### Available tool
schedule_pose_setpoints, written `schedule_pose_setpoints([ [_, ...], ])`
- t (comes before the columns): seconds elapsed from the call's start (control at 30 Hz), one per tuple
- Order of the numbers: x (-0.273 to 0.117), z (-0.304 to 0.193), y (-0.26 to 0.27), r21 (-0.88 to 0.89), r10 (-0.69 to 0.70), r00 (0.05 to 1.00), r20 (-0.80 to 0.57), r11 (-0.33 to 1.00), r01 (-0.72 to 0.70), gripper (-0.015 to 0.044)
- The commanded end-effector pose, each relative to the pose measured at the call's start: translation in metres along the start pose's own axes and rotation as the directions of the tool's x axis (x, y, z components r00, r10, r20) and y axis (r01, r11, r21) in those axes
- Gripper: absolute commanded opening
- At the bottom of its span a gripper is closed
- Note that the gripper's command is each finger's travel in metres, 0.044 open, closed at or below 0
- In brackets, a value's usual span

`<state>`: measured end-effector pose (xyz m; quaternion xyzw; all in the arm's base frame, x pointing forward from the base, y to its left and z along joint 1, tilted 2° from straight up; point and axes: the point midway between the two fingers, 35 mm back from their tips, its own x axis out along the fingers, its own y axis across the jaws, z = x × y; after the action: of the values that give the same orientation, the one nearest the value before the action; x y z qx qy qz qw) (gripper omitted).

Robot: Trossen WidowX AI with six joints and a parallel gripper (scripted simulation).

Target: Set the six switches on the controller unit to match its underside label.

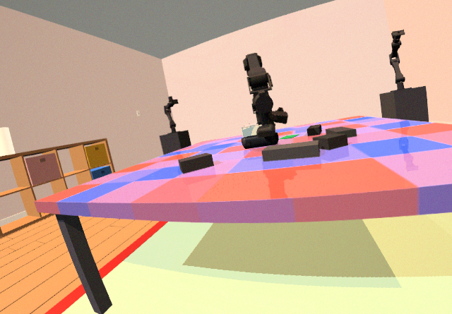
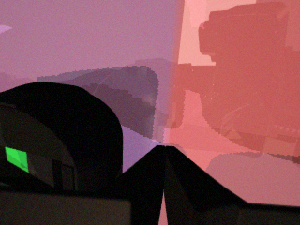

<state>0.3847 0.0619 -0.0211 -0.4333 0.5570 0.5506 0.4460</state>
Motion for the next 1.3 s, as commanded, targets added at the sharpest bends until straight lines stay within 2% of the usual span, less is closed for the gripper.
schedule_pose_setpoints([
  [0.0, 0.006, 0.000, 0.000, 0.005, 0.006, 1.000, 0.004, 1.000, -0.006, 0.0000],
  [1.27, 0.010, 0.001, 0.013, 0.005, 0.007, 1.000, 0.004, 1.000, -0.007, 0.0000],
])
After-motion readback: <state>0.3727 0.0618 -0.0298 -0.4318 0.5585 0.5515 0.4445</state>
